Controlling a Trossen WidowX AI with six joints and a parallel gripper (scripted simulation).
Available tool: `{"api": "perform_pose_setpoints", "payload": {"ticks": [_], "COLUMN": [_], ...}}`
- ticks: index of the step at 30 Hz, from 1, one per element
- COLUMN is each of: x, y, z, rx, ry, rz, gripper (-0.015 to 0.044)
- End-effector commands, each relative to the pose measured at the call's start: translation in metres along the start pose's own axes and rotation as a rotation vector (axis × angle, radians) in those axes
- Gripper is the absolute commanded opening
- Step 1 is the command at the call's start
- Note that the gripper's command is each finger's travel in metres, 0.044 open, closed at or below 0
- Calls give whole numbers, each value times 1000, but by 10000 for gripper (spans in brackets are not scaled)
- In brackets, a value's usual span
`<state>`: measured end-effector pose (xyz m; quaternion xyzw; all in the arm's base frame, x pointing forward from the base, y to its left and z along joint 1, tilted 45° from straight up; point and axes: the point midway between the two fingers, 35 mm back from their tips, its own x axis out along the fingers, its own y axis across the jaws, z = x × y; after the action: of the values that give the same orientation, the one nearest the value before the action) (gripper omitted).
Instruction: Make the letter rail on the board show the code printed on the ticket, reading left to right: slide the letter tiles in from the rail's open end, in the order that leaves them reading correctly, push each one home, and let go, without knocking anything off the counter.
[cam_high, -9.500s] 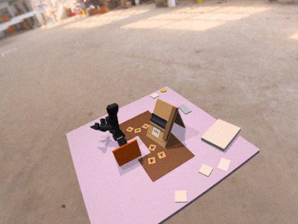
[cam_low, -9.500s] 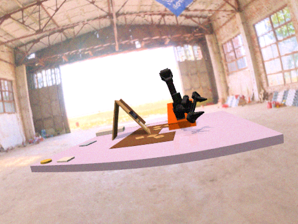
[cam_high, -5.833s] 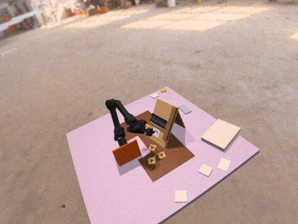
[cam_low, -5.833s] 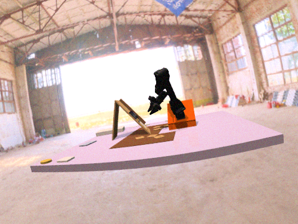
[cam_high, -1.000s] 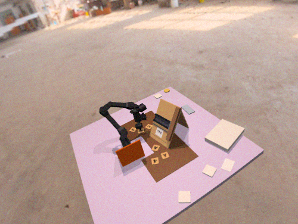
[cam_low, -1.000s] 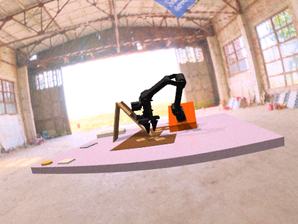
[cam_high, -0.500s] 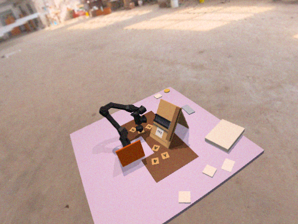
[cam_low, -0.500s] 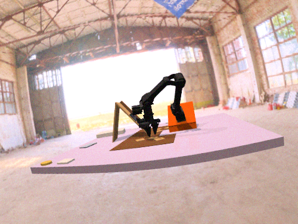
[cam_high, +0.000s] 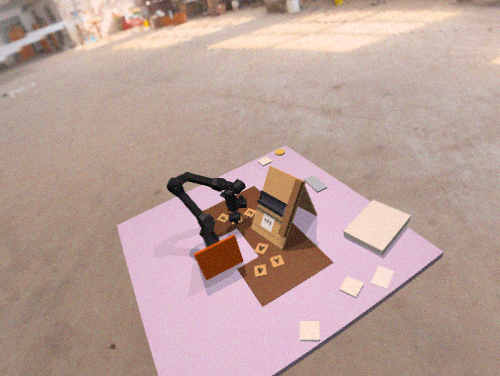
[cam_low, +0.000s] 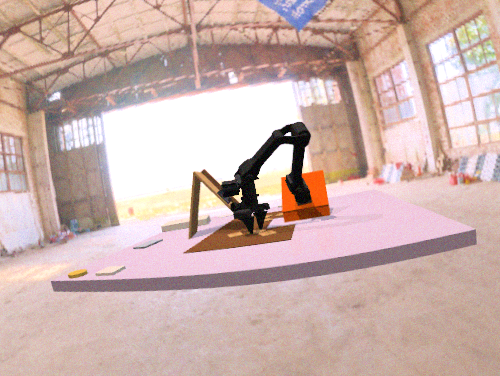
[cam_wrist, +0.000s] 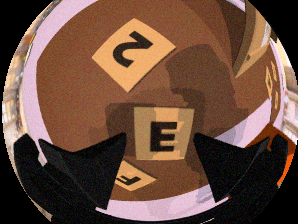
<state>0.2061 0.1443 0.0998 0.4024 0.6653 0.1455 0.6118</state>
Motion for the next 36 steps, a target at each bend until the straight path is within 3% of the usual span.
{"api": "perform_pose_setpoints", "payload": {"ticks": [1, 8, 24, 33, 36], "x": [3, 3, 3, -4, -6], "y": [-2, -2, -1, -2, -2], "z": [0, 0, 0, 0, 0], "rx": [6, 6, 6, 6, 6], "ry": [0, 0, 0, 0, 0], "rz": [-4, -4, -4, -4, -5], "gripper": [340, 340, 233, 0, 0]}}
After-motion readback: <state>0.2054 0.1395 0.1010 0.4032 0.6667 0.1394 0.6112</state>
